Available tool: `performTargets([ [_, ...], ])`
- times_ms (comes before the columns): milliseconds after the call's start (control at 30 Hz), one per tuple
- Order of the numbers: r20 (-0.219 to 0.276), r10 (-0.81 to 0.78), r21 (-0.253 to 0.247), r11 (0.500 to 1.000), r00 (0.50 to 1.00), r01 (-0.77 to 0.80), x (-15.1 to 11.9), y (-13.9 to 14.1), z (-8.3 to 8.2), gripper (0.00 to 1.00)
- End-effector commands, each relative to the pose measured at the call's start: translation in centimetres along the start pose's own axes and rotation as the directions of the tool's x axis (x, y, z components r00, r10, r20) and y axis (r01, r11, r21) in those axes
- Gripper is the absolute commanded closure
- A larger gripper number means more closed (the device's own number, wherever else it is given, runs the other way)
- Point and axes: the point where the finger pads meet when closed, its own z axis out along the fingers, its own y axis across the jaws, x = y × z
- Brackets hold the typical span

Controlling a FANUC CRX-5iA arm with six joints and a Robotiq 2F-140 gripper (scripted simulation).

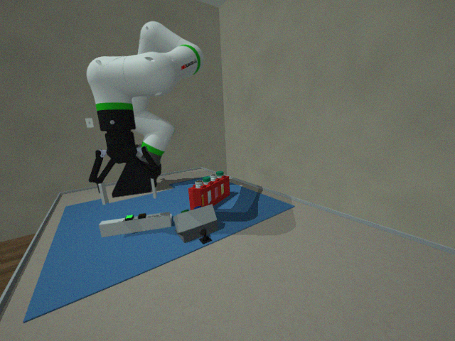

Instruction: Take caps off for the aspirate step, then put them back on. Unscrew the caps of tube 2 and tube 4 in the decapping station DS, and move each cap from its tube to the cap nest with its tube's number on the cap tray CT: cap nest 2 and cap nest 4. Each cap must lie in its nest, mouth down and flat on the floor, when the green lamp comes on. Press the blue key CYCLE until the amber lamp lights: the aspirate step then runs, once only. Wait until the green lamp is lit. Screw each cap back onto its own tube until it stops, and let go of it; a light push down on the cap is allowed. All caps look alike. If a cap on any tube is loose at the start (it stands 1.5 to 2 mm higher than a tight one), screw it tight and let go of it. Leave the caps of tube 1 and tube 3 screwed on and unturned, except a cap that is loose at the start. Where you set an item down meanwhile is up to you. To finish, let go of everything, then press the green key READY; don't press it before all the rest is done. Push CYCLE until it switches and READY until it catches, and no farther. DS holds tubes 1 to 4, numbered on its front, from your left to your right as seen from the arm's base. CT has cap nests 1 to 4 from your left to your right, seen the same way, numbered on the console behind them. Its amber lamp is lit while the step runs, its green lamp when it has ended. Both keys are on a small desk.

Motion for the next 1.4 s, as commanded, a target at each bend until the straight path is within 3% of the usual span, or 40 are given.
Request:
performTargets([
  [0,0.000,0.000,0.000,1.000,1.000,0.000,0.0,0.0,0.0,0.00],
  [1033,0.000,0.000,0.000,1.000,1.000,0.000,0.0,0.0,0.0,0.00],
  [1067,0.000,0.000,0.000,1.000,1.000,0.000,-0.6,-0.2,-0.6,0.71],
  [1367,0.000,0.000,0.000,1.000,1.000,0.000,-4.5,-2.0,-4.5,0.71],
])
